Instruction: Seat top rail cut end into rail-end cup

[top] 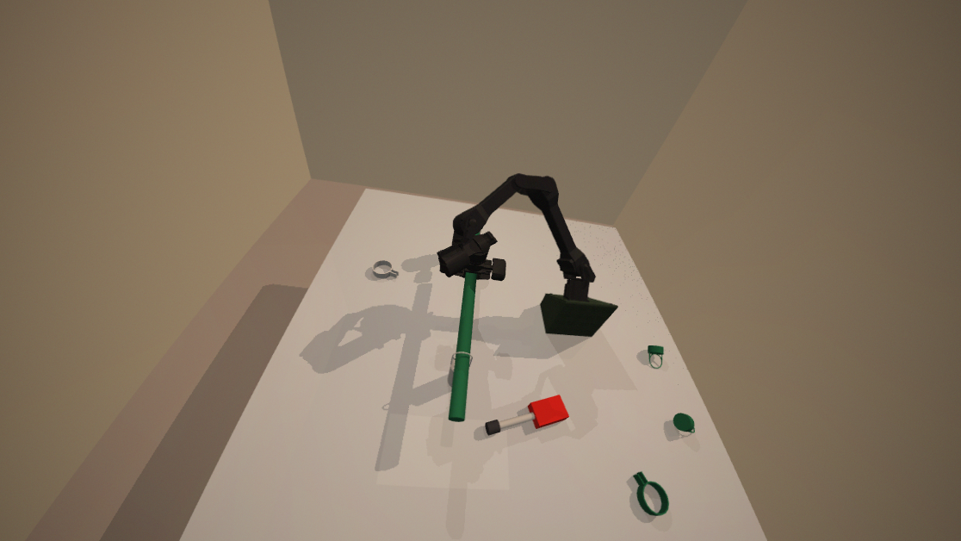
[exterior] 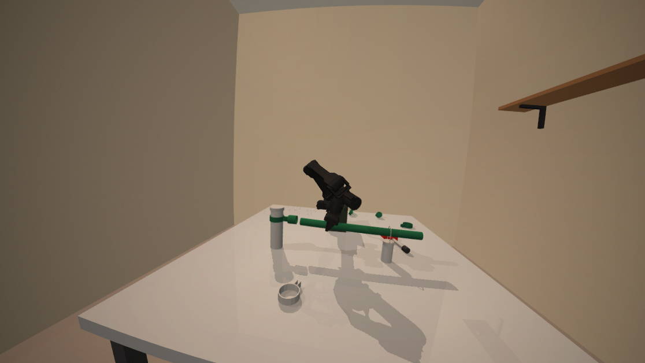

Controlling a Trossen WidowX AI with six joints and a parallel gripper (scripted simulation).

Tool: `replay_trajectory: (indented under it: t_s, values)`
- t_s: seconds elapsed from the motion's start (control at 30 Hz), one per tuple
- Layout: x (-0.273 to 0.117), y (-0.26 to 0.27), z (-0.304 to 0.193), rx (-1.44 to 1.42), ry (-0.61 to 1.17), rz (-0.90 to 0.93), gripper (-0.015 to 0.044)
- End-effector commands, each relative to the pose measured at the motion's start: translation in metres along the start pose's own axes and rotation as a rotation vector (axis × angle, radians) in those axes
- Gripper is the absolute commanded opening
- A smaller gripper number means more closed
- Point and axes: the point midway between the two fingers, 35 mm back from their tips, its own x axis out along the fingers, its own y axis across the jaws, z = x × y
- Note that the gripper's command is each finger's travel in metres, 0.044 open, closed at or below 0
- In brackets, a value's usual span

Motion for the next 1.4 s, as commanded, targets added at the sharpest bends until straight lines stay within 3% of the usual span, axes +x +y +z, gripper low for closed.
replay_trajectory:
  t_s: [0.0, 1.37]
  values:
    - [-0.0038, 0.0024, 0.003, 0.003, -0.013, 0.013, 0.0]
    - [-0.0073, 0.0062, 0.0058, 0.0, 0.0, 0.0, 0.0]
